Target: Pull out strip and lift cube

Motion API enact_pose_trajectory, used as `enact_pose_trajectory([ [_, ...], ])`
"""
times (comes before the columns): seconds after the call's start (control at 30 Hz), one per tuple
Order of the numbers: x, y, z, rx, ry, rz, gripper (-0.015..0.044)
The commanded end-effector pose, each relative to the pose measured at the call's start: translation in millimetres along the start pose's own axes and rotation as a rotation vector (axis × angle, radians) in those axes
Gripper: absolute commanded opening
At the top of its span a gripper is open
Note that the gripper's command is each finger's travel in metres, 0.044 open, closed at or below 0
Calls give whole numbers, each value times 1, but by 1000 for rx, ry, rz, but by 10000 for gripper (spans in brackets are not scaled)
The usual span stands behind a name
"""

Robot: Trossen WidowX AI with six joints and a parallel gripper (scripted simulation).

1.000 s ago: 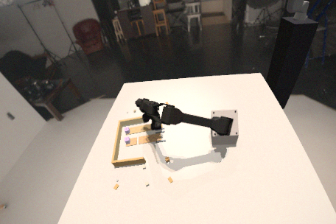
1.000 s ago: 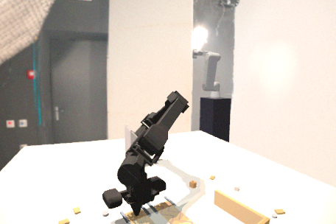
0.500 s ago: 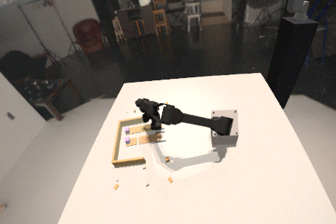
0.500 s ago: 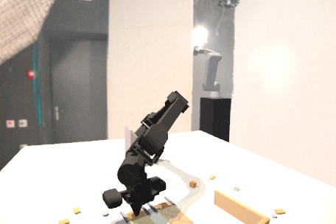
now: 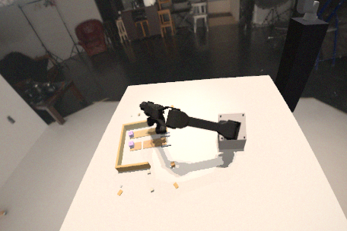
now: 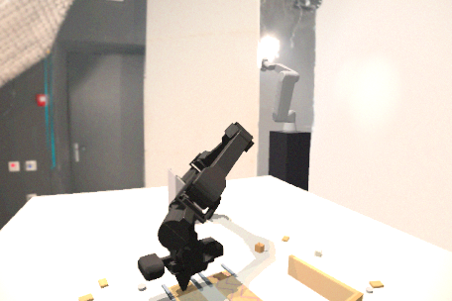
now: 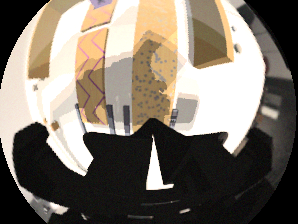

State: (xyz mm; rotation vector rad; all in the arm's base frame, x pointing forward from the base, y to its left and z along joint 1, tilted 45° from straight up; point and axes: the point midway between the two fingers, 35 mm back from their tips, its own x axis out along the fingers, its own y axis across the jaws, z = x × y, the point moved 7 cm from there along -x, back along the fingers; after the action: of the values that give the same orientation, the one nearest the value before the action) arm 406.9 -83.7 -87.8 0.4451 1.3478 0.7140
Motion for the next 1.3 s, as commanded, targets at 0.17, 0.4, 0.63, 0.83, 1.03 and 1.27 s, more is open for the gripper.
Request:
enact_pose_trajectory([
  [0.17,5,0,0,-1,3,6,0],
  [0.4,5,0,-10,-1,3,6,0],
  [0.63,6,-1,-21,0,4,6,0],
  [0.83,6,0,-30,0,4,6,0],
  [1.03,6,0,-39,0,5,6,0],
  [1.27,7,0,-49,1,5,6,0],
])
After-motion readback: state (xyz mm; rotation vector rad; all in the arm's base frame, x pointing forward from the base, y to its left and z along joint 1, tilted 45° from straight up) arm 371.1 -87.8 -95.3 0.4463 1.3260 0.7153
